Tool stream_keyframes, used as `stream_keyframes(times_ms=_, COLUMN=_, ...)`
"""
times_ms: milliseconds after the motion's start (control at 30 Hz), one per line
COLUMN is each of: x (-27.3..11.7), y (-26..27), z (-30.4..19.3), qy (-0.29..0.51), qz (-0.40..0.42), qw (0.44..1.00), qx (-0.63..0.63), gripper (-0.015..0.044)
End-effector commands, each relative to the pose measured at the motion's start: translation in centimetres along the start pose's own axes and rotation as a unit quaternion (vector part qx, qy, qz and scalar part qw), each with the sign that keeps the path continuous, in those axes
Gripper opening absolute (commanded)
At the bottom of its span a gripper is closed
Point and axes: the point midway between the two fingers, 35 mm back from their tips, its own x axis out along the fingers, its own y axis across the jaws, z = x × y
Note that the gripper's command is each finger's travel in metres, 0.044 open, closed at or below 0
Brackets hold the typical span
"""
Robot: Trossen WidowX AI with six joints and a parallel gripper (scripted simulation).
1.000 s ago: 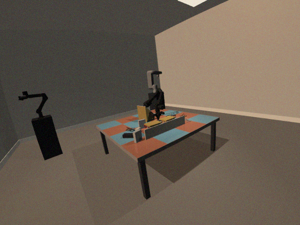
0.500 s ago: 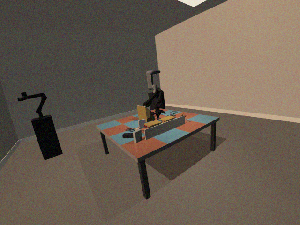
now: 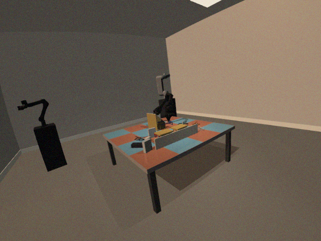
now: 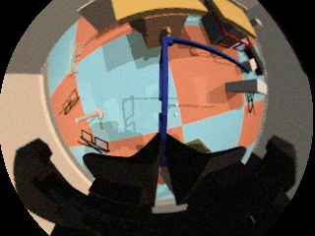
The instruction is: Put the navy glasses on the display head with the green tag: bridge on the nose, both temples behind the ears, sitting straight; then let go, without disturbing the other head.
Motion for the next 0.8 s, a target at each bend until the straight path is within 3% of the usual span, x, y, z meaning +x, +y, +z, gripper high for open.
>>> stream_keyframes(times_ms=0, x=-0.6, y=-0.1, z=-0.1, qy=0.002, qz=-0.002, qw=1.0, qx=-0.004, gripper=0.0)
stream_keyframes(times_ms=767, x=-2.6, y=-4.9, z=3.2, qy=-0.048, qz=0.032, qw=0.963, qx=-0.261, gripper=0.0)
